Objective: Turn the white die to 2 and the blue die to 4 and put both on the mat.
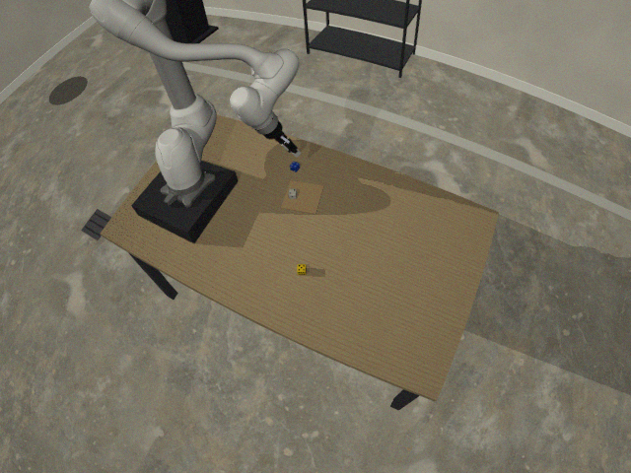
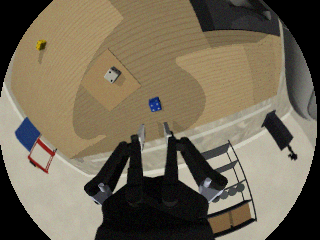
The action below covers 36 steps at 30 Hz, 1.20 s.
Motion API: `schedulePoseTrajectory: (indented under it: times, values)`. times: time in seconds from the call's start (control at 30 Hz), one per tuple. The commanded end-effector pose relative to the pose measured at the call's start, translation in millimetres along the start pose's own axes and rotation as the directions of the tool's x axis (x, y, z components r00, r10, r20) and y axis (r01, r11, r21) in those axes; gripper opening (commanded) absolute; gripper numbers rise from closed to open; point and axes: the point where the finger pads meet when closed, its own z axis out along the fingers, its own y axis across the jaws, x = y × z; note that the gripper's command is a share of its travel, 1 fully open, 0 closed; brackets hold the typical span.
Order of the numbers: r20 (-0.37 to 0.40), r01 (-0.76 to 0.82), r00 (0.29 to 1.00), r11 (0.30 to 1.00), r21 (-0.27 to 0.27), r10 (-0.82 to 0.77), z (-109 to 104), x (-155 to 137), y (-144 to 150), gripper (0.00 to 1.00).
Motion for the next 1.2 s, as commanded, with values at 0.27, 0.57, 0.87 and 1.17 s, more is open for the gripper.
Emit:
schedulePoseTrajectory:
  times: [0.27, 0.57, 0.87, 1.17]
  values:
    - [-0.342, -0.010, 0.940, 1.000, 0.001, 0.010, -2.1, -19.1, 1.2, 0.35]
    - [-0.396, -0.008, 0.918, 1.000, 0.016, 0.014, -2.9, -22.9, -1.8, 0.35]
    - [-0.396, -0.008, 0.918, 1.000, 0.016, 0.014, -2.9, -22.9, -1.8, 1.00]
    - [-0.391, 0.163, 0.904, 0.985, -0.061, -0.174, 0.1, -20.3, -1.0, 1.00]
